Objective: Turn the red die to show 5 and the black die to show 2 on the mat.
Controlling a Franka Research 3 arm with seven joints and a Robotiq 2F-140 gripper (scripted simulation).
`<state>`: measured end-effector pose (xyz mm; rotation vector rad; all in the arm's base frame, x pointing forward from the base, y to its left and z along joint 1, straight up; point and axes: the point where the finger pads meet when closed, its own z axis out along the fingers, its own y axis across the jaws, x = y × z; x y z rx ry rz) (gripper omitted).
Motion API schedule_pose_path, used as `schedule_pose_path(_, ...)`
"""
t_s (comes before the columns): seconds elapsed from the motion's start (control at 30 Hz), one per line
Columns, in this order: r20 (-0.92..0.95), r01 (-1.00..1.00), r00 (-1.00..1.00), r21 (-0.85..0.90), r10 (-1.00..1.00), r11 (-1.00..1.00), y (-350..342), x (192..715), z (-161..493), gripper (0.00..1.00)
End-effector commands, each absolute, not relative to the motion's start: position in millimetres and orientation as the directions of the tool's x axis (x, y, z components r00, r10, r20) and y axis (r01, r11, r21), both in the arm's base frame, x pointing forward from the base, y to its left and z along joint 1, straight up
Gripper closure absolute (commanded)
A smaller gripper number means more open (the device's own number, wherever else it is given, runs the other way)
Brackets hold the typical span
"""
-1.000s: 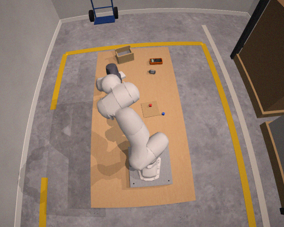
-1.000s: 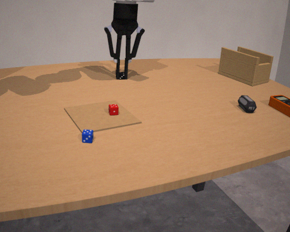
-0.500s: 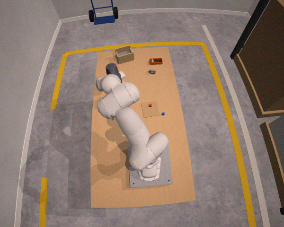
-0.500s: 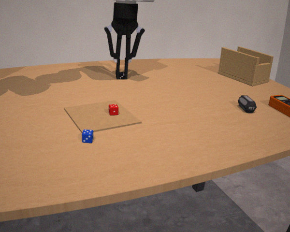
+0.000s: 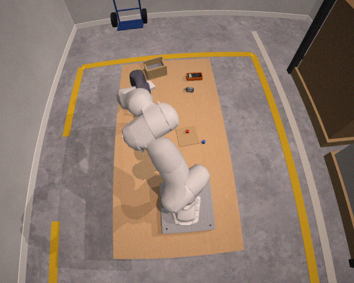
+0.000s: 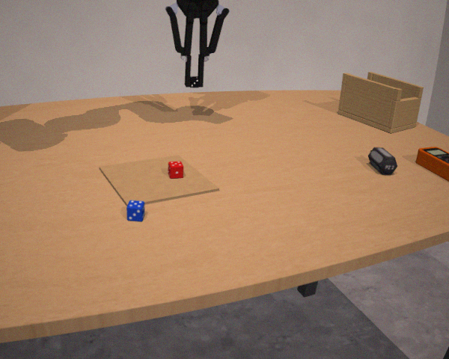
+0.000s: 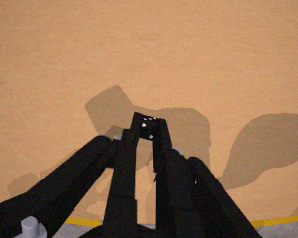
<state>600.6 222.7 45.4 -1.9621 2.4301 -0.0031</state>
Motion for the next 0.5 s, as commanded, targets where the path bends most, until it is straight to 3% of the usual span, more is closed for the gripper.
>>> schedule_pose_path(0.0,0.002,-0.975,-0.222,0.006,-0.975,0.222,220.6,593.4,62.1,0.82)
schedule_pose_path(0.47,0.002,-0.975,-0.222,0.006,-0.975,0.222,220.3,593.4,69.5,0.82)
